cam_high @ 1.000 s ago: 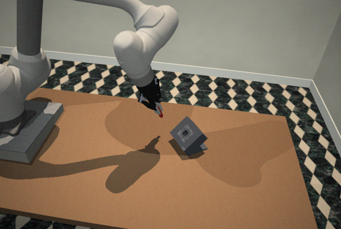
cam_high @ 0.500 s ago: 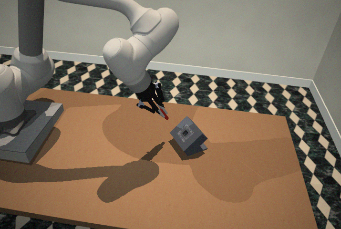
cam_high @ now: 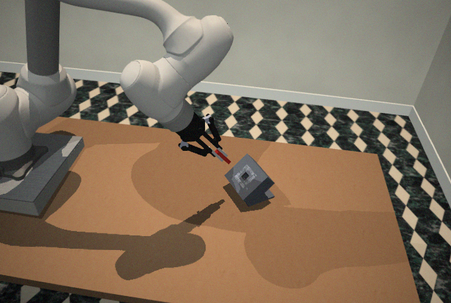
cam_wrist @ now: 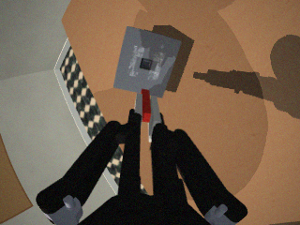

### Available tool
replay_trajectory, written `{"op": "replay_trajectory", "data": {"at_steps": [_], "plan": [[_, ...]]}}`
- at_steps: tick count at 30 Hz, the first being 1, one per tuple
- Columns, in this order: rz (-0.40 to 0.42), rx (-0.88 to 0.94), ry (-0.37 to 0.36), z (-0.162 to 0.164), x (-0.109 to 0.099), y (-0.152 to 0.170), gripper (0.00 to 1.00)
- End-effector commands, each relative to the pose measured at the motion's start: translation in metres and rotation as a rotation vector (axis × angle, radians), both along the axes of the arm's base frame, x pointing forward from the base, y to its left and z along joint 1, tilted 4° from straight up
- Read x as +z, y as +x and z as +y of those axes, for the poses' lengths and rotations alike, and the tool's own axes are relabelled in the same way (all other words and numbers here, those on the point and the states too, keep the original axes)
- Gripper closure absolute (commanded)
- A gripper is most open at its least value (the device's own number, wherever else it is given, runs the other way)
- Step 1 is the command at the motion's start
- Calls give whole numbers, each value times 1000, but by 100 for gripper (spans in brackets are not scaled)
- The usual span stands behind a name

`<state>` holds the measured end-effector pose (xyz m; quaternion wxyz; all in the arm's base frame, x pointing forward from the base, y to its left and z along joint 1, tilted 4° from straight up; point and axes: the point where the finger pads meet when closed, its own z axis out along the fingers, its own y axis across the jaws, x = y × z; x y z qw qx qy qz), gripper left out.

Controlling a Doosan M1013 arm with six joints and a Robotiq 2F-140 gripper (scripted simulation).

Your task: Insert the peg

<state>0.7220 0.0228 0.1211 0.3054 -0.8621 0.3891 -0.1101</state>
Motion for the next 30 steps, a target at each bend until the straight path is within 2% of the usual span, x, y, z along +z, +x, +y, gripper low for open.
{"op": "replay_trajectory", "data": {"at_steps": [1, 8, 17, 30], "plan": [[-3, -20, 8, -6, 1, 1, 100], [-19, -103, 42, -27, 6, 9, 100], [-19, -103, 42, -22, -4, 15, 100], [-19, -103, 42, -7, -29, 31, 100]]}}
